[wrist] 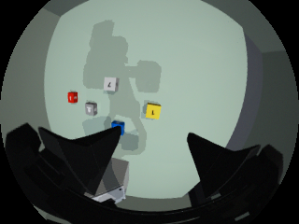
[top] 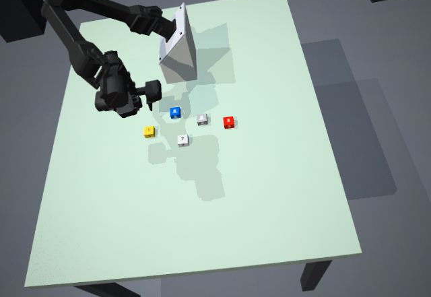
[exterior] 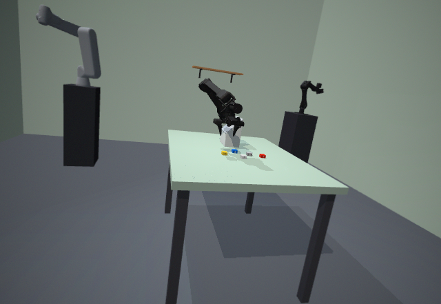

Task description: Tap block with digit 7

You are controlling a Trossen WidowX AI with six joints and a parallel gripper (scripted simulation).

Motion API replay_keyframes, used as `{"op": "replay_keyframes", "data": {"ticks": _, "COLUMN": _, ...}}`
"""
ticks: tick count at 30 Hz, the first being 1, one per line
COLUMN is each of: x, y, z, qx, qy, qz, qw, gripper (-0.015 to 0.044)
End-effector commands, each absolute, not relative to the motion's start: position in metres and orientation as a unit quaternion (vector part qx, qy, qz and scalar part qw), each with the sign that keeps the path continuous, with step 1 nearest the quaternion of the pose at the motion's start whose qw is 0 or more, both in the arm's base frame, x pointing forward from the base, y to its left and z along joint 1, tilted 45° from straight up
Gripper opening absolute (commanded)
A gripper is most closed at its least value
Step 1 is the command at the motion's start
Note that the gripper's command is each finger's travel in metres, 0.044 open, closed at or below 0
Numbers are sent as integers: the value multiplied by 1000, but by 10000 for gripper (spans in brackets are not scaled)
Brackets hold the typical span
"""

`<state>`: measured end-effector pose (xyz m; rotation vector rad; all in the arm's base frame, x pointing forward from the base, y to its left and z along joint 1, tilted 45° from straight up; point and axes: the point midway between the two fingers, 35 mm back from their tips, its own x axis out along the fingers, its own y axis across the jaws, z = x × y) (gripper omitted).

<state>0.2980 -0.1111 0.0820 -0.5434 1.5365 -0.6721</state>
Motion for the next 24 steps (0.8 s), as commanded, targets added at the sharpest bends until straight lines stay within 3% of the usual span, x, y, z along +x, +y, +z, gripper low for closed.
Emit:
{"op": "replay_keyframes", "data": {"ticks": 1, "x": 294, "y": -110, "z": 83, "qx": -233, "qy": 662, "qz": -311, "qw": 641, "gripper": 400}}
{"op": "replay_keyframes", "data": {"ticks": 19, "x": 294, "y": -110, "z": 83, "qx": -233, "qy": 662, "qz": -311, "qw": 641, "gripper": 400}}
{"op": "replay_keyframes", "data": {"ticks": 24, "x": 267, "y": -67, "z": 44, "qx": -230, "qy": 664, "qz": -307, "qw": 642, "gripper": 400}}
